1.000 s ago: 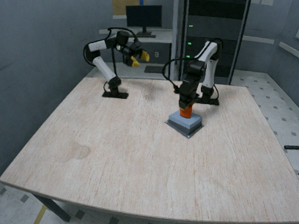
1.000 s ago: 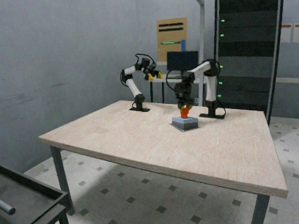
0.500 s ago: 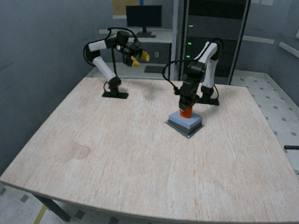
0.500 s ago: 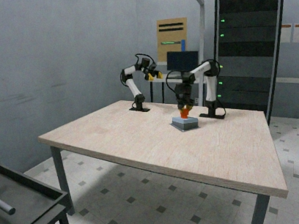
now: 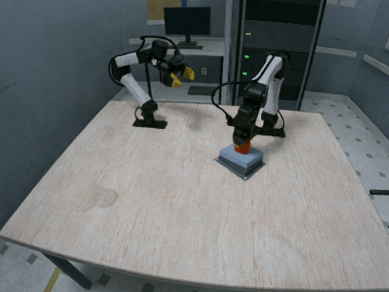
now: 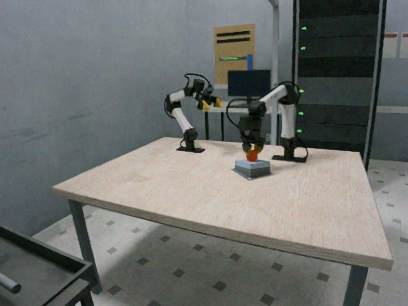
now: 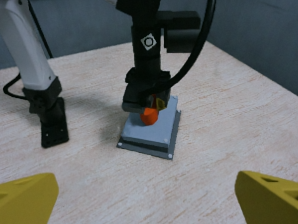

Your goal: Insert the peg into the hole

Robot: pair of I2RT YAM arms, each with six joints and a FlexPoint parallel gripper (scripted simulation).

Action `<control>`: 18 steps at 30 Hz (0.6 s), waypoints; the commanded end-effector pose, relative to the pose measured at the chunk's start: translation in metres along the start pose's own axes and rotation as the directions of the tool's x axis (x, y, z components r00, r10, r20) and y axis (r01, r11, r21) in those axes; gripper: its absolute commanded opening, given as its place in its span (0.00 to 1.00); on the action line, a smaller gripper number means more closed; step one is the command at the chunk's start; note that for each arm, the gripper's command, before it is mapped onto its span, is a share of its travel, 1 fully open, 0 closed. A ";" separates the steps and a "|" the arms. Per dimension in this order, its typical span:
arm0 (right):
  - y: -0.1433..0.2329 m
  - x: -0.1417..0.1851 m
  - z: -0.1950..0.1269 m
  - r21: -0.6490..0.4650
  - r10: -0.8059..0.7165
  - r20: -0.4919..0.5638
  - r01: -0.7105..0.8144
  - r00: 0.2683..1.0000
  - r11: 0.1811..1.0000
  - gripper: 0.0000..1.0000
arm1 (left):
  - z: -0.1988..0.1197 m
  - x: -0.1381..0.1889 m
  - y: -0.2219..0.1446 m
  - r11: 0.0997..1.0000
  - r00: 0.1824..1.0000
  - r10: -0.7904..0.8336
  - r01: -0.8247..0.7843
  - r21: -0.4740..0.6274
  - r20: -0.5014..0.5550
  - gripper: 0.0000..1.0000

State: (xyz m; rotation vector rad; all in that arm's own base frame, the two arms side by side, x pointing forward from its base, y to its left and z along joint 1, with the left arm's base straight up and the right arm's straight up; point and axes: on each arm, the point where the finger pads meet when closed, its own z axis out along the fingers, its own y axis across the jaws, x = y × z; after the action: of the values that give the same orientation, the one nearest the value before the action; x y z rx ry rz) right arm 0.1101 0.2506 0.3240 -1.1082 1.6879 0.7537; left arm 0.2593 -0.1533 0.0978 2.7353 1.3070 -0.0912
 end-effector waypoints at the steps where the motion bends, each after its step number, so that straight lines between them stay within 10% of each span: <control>1: 0.000 -0.007 -0.004 0.001 0.004 0.024 -0.004 1.000 1.000 1.00 | -0.003 0.003 0.010 0.999 1.000 0.002 -0.002 -0.046 0.004 0.35; 18: 0.000 -0.007 -0.004 0.001 0.004 0.024 -0.004 1.000 1.000 1.00 | 0.008 0.005 0.007 0.999 1.000 -0.001 0.001 -0.040 0.006 0.35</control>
State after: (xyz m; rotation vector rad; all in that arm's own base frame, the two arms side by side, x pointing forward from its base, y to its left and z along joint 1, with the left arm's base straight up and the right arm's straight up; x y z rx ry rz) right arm 0.1101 0.2506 0.3240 -1.1083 1.6879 0.7537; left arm 0.2611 -0.1530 0.0900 2.7339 1.3034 -0.0904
